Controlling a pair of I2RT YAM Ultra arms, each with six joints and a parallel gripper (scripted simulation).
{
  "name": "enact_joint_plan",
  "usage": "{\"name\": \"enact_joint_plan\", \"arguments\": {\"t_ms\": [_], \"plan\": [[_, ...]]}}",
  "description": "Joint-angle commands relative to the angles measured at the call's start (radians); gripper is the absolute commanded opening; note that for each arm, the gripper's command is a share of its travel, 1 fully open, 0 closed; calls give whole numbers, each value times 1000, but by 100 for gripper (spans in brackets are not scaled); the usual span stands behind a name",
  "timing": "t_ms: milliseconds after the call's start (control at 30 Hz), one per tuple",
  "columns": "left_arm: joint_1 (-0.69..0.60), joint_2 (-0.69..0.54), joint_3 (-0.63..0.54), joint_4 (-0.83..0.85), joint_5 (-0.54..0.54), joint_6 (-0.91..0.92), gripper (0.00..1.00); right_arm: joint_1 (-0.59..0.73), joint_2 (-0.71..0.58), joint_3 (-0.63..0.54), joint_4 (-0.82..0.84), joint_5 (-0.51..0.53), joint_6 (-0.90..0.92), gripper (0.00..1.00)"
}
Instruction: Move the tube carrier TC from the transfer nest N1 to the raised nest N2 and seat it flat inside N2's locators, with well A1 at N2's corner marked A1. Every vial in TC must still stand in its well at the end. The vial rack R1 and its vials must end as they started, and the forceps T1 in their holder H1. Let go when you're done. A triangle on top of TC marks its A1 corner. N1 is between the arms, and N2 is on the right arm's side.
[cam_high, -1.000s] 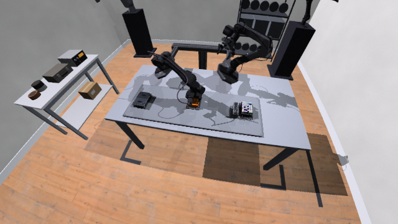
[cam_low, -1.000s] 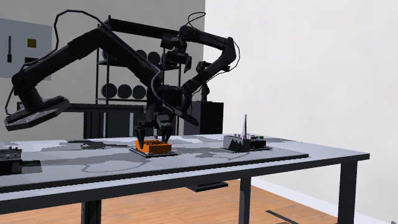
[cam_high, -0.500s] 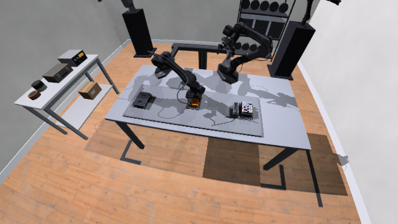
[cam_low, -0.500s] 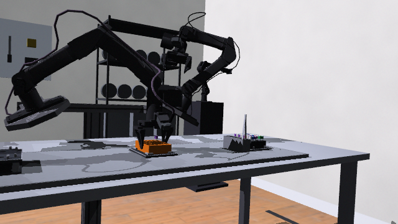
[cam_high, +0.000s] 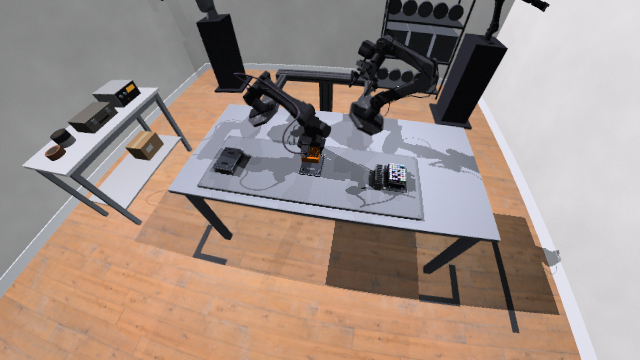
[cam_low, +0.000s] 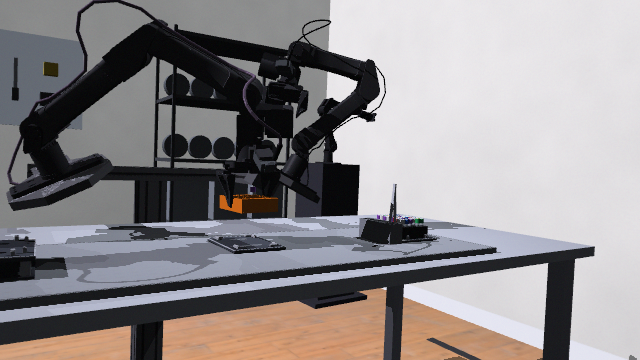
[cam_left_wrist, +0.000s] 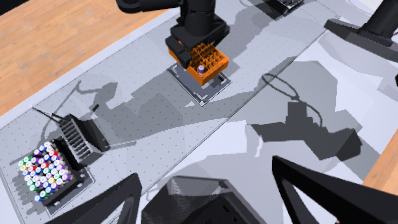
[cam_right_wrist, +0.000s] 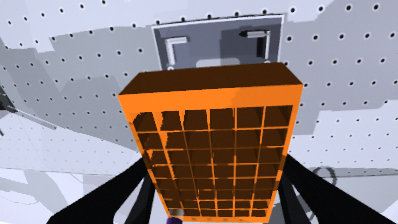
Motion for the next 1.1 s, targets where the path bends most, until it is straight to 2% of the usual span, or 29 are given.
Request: {"name": "enact_joint_plan", "arguments": {"t_ms": [0,200,367,467,533,833,1033,1067], "plan": [[-5,-10,7,-15,-20,-4,100,27,-36,70,-101,-2,29,84],[-5,-10,7,-15,-20,-4,100,18,-49,55,-76,12,12,84],[-5,-19,17,-7,-19,7,100,-15,-124,-77,6,26,-34,84],[4,15,26,77,-4,62,100,-40,-189,-177,48,35,-65,84],[4,15,26,77,-4,62,100,-40,-189,-177,48,35,-65,84],[132,223,108,513,69,404,100,-169,-446,-529,175,75,-221,84],[259,400,157,768,119,606,100,-281,-607,-702,231,97,-357,84],[259,400,157,768,119,606,100,-281,-607,-702,231,97,-357,84]]}}
